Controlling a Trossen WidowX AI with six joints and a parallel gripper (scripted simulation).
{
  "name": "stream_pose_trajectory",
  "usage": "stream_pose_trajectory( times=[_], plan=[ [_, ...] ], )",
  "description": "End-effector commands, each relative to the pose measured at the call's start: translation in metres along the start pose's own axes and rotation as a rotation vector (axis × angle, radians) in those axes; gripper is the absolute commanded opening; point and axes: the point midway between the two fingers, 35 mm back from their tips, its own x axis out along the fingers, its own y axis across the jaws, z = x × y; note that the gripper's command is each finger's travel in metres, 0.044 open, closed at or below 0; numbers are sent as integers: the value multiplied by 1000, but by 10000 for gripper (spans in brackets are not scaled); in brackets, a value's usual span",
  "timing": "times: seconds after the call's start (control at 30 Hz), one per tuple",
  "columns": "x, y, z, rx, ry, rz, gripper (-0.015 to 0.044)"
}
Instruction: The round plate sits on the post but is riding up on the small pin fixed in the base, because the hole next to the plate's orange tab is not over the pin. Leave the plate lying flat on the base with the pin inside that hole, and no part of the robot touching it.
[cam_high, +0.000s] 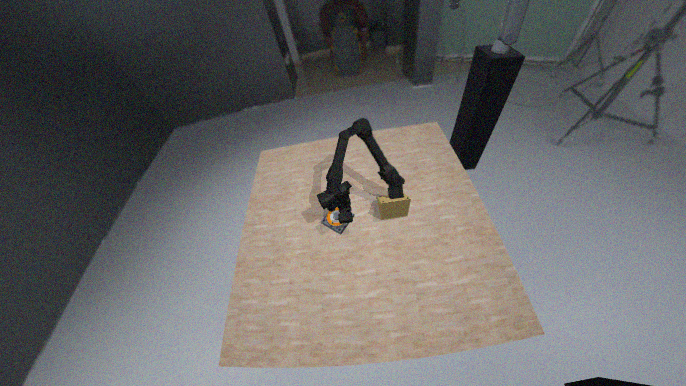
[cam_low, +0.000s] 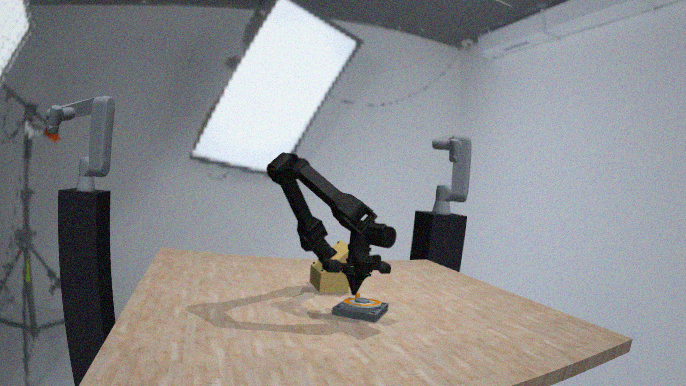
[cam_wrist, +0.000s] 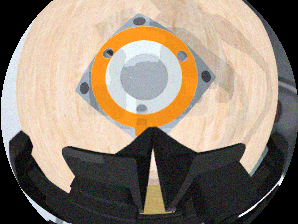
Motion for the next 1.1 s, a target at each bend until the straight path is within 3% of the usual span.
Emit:
stream_pose_trajectory(
  times=[0.0,1.07],
  plan=[
    [1,6,-2,1,12,25,0],
    [0,29,2,2,11,27,0]
  ],
)
